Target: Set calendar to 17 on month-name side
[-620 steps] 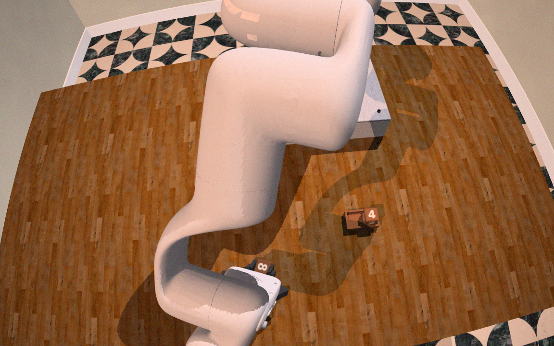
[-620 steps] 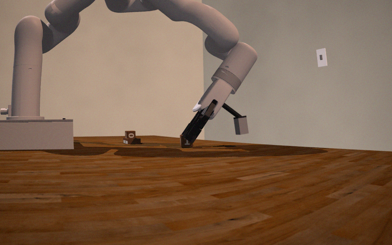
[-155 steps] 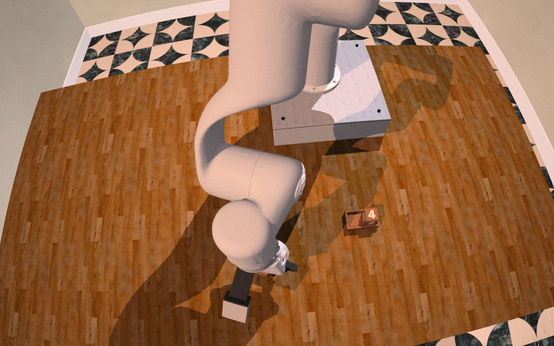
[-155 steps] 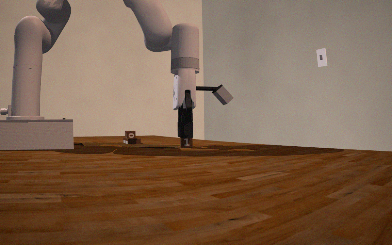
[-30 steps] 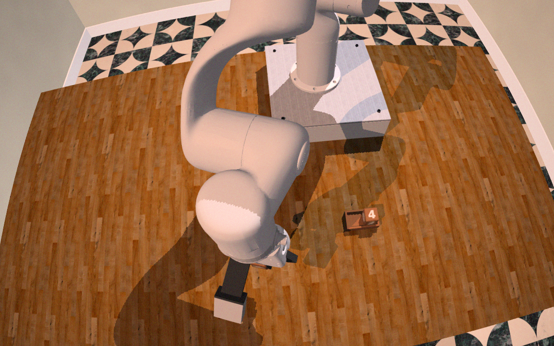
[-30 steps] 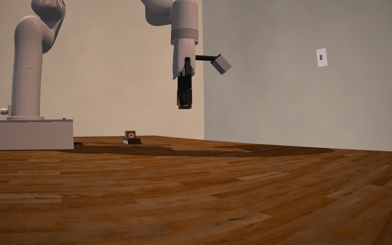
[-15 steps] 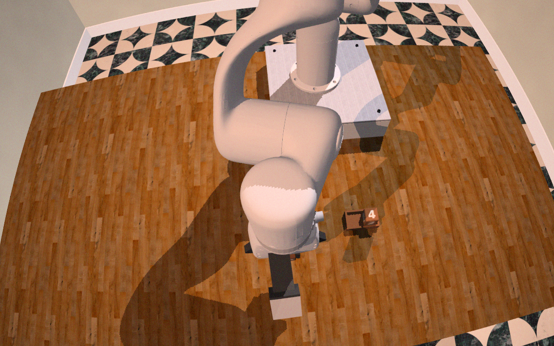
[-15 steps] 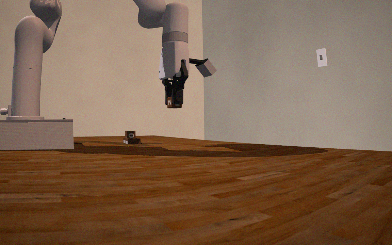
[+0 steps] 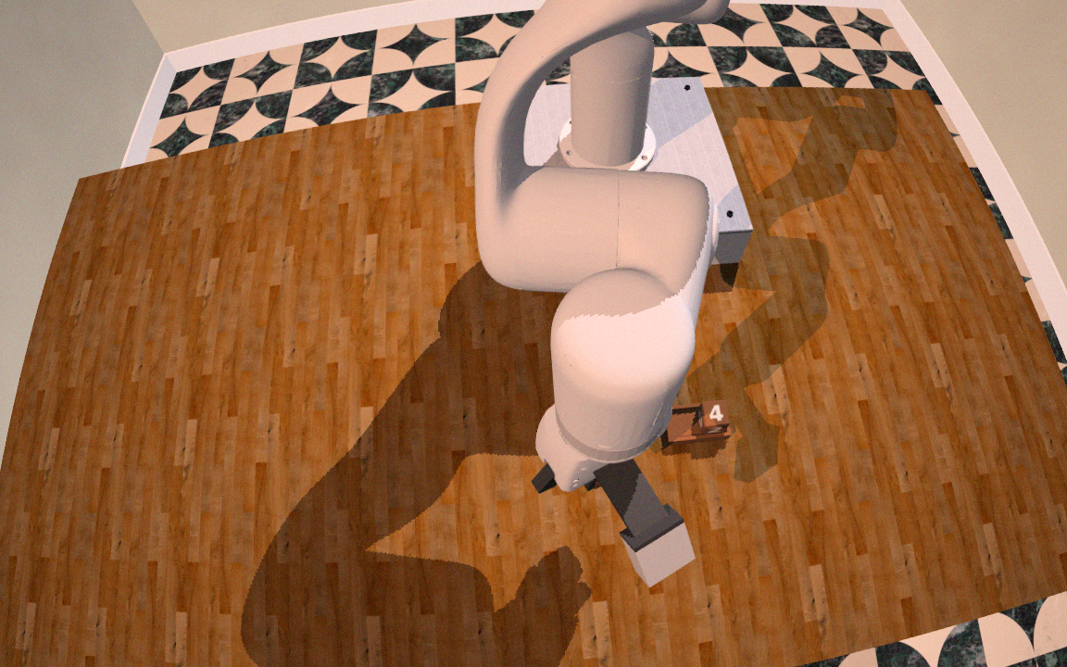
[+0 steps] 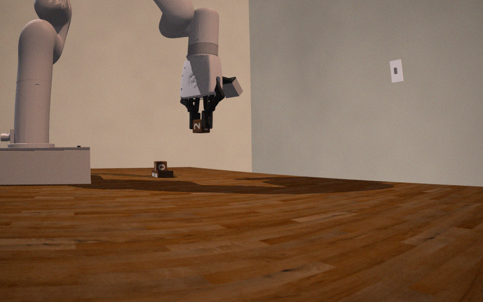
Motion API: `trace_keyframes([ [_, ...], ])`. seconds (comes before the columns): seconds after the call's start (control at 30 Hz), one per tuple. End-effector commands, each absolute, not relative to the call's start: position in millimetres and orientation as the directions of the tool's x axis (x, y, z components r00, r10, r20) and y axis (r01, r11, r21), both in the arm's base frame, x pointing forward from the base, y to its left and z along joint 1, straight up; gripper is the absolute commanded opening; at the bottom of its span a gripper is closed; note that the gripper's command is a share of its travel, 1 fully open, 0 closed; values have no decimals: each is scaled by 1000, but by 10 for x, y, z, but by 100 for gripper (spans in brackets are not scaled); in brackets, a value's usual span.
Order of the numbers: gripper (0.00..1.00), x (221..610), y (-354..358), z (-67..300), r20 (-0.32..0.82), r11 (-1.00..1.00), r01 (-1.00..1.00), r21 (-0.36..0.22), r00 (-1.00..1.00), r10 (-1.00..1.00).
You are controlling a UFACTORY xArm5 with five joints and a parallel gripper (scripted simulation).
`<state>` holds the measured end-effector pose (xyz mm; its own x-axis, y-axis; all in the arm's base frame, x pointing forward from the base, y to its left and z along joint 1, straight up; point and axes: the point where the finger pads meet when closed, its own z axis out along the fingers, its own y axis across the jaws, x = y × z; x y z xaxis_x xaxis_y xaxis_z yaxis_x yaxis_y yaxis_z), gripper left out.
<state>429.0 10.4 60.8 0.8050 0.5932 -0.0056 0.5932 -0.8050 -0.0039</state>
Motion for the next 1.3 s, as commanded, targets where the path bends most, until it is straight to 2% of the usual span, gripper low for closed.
trace_keyframes([
  [0.0, 27, 4192, 284, 636, 0, -690, 724, 0, 690, 724],
  [0.47, 27, 3968, 579, 645, 0, -435, 901, 0, 435, 901],
  [0.67, 27, 3818, 746, 647, 0, -253, 967, -1, 253, 967],
  [1.27, 27, 3479, 1052, 638, 0, 151, 989, -2, -151, 989],
])
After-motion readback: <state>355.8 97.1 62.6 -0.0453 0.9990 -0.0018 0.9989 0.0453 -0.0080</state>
